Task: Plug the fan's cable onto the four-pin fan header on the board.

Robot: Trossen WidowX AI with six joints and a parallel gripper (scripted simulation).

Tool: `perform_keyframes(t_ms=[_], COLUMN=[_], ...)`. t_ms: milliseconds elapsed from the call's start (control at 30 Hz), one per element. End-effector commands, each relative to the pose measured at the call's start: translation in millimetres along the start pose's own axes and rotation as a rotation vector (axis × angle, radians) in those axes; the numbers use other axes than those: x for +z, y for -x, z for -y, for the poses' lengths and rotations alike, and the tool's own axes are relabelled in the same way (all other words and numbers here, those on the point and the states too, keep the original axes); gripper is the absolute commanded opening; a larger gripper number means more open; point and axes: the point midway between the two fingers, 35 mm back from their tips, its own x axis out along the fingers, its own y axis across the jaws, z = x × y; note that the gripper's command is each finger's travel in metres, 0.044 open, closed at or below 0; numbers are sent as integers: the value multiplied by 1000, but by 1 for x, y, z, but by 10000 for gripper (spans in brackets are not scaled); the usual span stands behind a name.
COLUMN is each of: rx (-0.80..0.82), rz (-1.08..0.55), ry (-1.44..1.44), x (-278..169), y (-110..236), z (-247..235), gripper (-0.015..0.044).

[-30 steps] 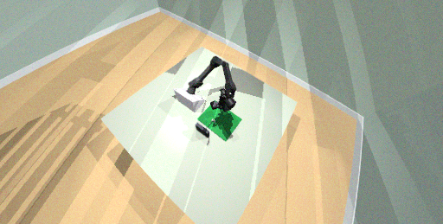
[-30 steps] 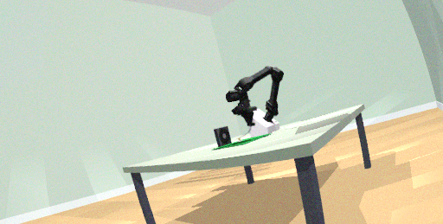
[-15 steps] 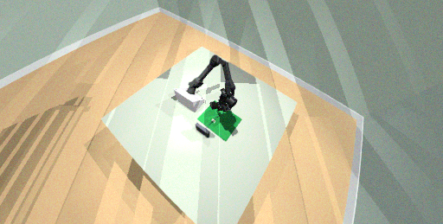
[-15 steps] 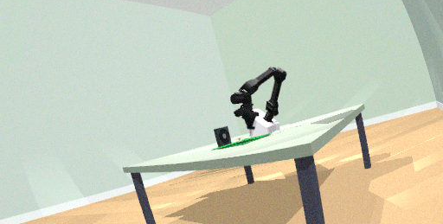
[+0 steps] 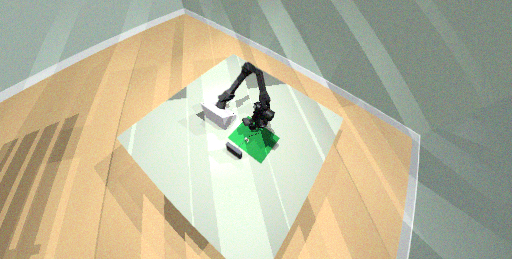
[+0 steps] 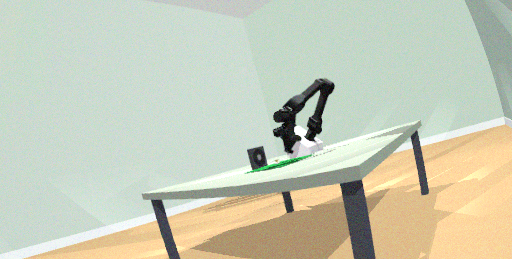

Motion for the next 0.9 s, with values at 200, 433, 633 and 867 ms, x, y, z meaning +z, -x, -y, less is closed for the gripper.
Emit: perform_keyframes(t_ms=[200, 433, 633, 867], rx=[-75, -110, -132, -147], rz=[116, 201, 278, 370], ry=[-2, -4, -8, -16], x=[-1, -1, -1, -1], y=[-8, -12, -15, -16], z=[2, 2, 1, 0], gripper=[0, 0, 0, 0])
